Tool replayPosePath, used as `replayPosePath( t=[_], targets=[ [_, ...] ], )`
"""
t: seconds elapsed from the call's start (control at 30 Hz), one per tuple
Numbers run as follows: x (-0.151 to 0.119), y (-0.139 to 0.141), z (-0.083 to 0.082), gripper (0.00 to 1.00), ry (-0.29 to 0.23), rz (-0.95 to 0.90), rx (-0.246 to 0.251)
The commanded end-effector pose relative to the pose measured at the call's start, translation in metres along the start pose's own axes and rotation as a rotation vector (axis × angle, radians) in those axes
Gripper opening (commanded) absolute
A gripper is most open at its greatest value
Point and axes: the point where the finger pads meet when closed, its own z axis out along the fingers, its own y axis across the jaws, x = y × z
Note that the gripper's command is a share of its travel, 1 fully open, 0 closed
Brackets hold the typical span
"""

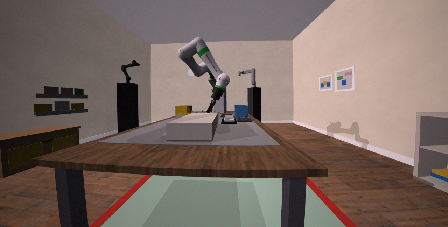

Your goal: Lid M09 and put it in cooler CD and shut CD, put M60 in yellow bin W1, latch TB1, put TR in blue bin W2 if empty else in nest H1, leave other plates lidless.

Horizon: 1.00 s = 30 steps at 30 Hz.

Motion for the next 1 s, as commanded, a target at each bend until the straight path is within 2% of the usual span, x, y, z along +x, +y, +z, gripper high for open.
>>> replayPosePath(
  t=[0.0, 0.97],
  targets=[
    [0.0, 0.0, 0.0, 0.66, 0.0, 0.0, 0.0],
    [-0.015, 0.0, -0.032, 0.66, 0.0, 0.0, 0.0]
  ],
)
